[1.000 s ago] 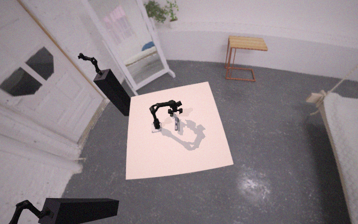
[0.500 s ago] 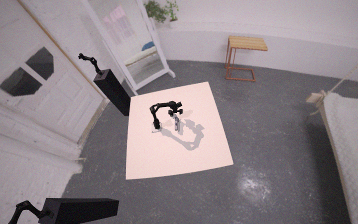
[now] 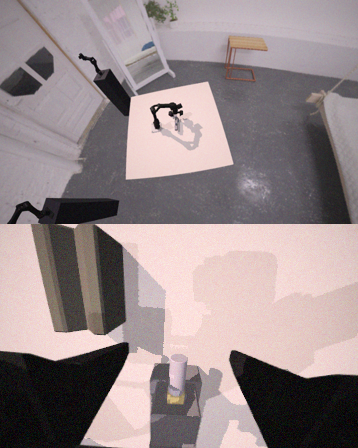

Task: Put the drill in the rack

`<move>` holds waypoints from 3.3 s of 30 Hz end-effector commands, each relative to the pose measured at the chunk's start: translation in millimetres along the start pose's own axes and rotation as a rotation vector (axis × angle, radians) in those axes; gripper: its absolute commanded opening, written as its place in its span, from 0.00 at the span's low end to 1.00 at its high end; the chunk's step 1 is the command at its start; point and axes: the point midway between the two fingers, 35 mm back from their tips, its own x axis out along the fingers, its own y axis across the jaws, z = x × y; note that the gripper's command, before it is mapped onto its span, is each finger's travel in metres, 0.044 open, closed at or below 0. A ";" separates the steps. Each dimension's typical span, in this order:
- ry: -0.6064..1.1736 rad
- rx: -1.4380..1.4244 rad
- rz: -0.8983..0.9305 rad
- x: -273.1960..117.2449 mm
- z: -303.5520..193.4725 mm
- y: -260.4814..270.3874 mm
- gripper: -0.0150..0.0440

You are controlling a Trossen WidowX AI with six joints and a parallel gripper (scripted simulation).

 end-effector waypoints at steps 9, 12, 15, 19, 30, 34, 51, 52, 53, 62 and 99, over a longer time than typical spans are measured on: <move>0.002 0.001 0.002 11.2 -3.8 1.2 0.96; 0.002 0.001 0.002 11.2 -3.8 1.2 0.82; 0.002 0.001 0.002 11.2 -3.8 1.2 0.69; 0.002 0.001 0.002 11.2 -3.8 1.2 0.51; 0.002 0.001 0.002 11.2 -3.8 1.2 0.25; 0.004 -0.005 0.005 11.5 0.8 1.1 0.25; 0.002 -0.005 0.006 11.6 25.0 1.1 0.25; 0.002 -0.005 0.006 11.6 26.5 1.1 0.25; 0.002 -0.005 0.006 11.5 28.2 1.1 0.25; -0.002 -0.010 0.003 10.7 36.2 1.4 0.30; 0.003 -0.005 0.006 16.0 22.4 0.8 1.00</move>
